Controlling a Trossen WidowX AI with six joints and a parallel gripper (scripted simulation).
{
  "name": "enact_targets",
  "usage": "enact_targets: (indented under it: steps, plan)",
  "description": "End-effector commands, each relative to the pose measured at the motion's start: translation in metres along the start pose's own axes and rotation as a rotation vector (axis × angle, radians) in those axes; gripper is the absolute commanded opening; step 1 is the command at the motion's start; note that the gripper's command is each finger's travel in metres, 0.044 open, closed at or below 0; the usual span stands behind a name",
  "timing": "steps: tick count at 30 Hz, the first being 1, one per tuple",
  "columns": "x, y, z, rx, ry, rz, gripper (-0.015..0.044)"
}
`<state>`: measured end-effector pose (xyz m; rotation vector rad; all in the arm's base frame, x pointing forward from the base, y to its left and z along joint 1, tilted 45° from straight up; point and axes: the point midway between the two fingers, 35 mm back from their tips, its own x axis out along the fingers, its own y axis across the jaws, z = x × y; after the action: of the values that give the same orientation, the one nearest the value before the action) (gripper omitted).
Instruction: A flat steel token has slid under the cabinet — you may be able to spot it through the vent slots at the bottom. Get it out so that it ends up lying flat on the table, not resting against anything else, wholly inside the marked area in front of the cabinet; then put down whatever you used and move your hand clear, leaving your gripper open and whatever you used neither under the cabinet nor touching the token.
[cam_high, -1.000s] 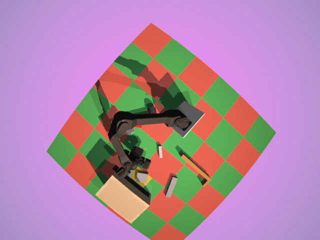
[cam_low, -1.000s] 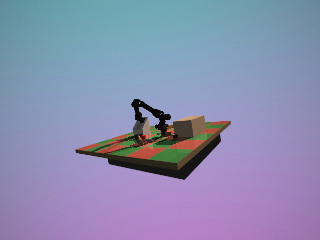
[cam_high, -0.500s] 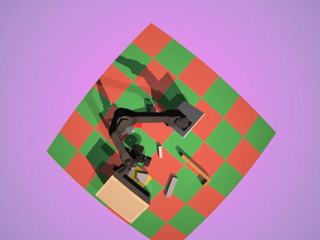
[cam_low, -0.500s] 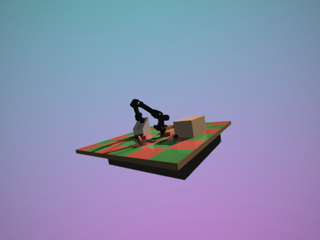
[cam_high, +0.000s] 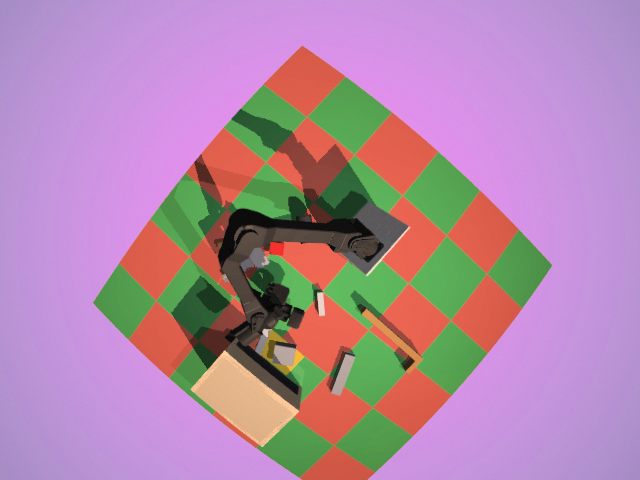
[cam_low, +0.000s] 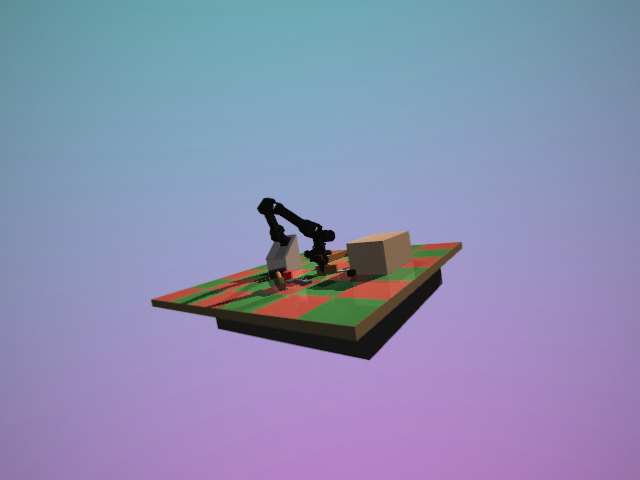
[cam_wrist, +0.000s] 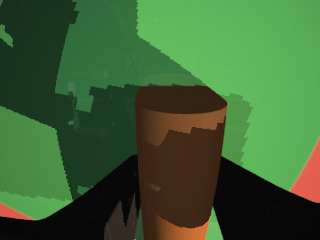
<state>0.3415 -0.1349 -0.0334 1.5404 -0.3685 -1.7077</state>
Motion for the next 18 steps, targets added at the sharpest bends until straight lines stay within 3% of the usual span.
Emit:
enact_targets:
  steps: [1,18]
  plan:
    - [0.001,-0.001,0.008,-0.006,-0.003,-0.006,0.0000]
    - [0.001,0.001,0.028,-0.007,-0.004,-0.006,0.0000]
